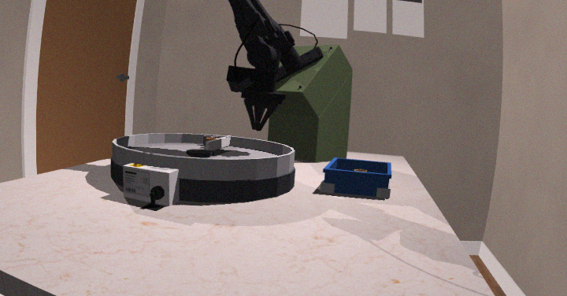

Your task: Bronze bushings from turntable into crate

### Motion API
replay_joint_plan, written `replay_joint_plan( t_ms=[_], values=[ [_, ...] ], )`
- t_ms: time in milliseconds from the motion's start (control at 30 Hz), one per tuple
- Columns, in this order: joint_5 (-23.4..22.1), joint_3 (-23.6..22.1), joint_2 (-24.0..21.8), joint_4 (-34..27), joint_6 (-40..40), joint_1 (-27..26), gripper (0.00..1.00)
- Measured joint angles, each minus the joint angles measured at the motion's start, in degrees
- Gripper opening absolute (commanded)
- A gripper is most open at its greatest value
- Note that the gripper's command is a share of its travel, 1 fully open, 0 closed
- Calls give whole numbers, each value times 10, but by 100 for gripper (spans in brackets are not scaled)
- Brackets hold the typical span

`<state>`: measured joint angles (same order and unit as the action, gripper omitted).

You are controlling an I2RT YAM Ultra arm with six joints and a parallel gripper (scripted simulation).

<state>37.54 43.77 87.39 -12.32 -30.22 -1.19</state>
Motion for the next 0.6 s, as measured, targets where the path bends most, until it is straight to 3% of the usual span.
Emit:
replay_joint_plan(
  t_ms=[100, 200, 433, 600],
  values=[
    [-41, -1, -64, 4, 84, -92, 13],
    [-78, 5, -99, 4, 151, -160, 13],
    [-184, 35, -99, -15, 262, -257, 13],
    [-222, 53, -99, -25, 300, -281, 13]
  ],
)
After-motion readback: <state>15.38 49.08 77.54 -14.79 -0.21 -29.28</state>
